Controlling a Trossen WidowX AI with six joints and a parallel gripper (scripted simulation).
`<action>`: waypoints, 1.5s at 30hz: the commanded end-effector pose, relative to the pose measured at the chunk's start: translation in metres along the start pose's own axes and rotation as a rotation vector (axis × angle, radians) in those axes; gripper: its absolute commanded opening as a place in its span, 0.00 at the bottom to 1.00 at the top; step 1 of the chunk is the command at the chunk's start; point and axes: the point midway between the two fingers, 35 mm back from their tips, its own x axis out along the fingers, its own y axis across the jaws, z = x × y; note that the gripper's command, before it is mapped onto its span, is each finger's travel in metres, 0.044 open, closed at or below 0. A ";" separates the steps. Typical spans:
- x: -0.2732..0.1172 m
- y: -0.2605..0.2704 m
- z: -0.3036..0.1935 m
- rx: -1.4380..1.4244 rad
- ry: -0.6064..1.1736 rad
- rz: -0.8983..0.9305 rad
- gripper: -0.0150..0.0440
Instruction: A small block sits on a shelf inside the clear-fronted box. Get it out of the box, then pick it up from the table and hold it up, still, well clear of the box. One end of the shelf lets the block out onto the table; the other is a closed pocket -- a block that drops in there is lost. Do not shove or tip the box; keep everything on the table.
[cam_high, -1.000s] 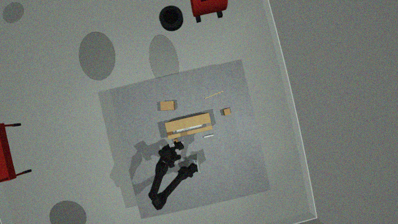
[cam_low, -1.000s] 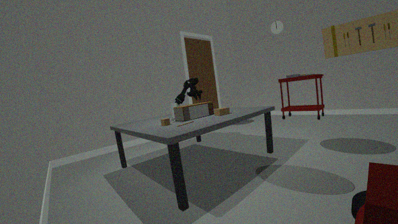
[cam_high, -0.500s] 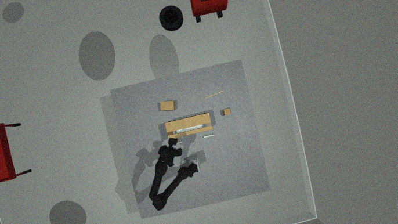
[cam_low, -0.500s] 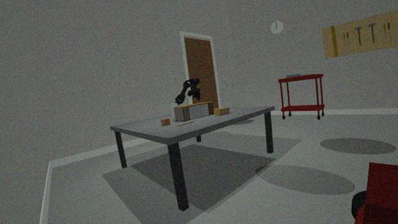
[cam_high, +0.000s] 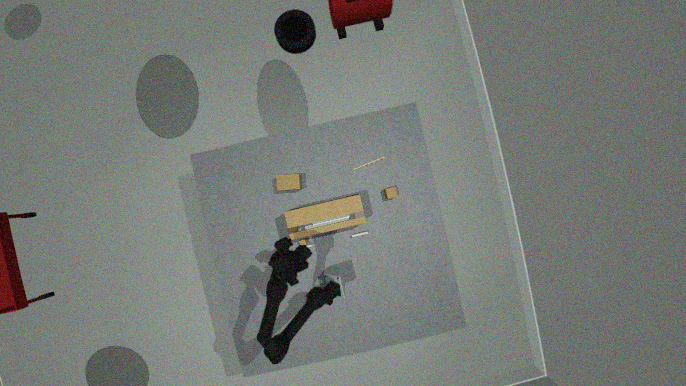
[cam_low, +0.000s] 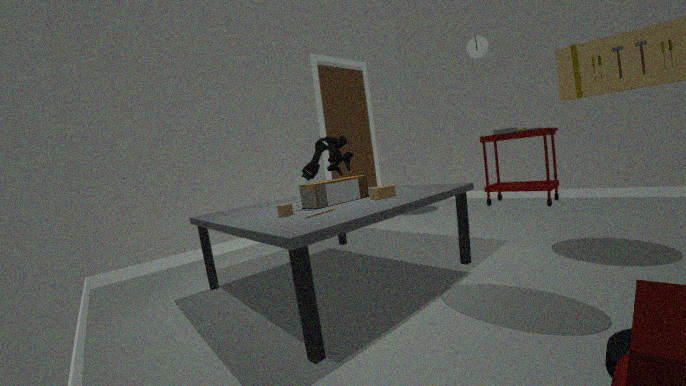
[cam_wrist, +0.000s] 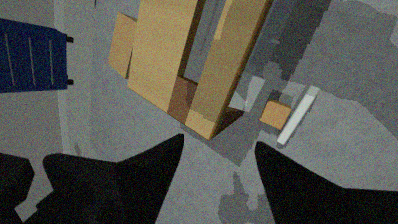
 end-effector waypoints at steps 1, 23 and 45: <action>0.012 -0.001 -0.005 -0.947 -0.024 -0.002 0.74; 0.025 0.002 -0.017 -2.143 -0.049 -0.001 0.74; 0.036 0.006 -0.012 -3.277 -0.131 -0.087 0.74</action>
